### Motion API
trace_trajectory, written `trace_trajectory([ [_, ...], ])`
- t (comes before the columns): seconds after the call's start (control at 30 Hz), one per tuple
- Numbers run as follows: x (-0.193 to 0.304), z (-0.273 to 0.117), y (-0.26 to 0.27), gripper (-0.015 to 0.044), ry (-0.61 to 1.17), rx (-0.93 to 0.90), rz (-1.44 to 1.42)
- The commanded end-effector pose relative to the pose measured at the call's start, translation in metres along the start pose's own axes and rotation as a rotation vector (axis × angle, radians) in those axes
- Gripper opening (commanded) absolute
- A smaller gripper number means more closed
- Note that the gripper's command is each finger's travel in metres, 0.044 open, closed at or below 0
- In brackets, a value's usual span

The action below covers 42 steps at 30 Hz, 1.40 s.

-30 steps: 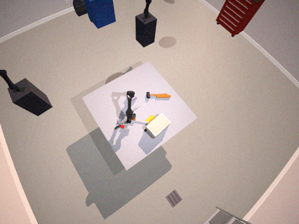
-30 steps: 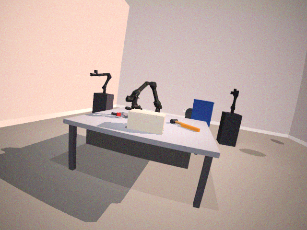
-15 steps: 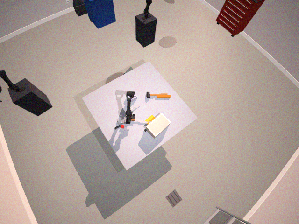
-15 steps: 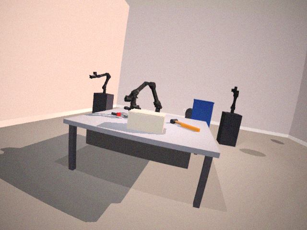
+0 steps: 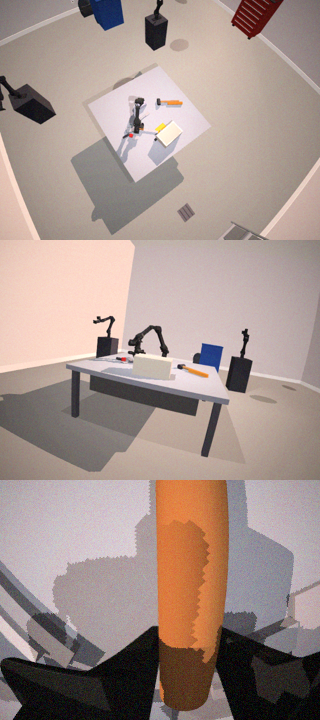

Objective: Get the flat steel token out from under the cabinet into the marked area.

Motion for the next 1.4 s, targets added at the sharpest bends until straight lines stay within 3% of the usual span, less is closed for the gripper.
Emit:
trace_trajectory([
  [0.0,0.002,-0.002,-0.005,0.0000,-0.007,0.007,-0.006],
  [1.37,-0.014,0.008,-0.018,0.0000,-0.009,0.009,-0.018],
])
Point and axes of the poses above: the point midway between the two fingers, 35 mm back from their tips, its own z axis out along the fingers, its own y axis across the jaws, x = y × z, the point moved 9 cm from there along -z, back along the fingers
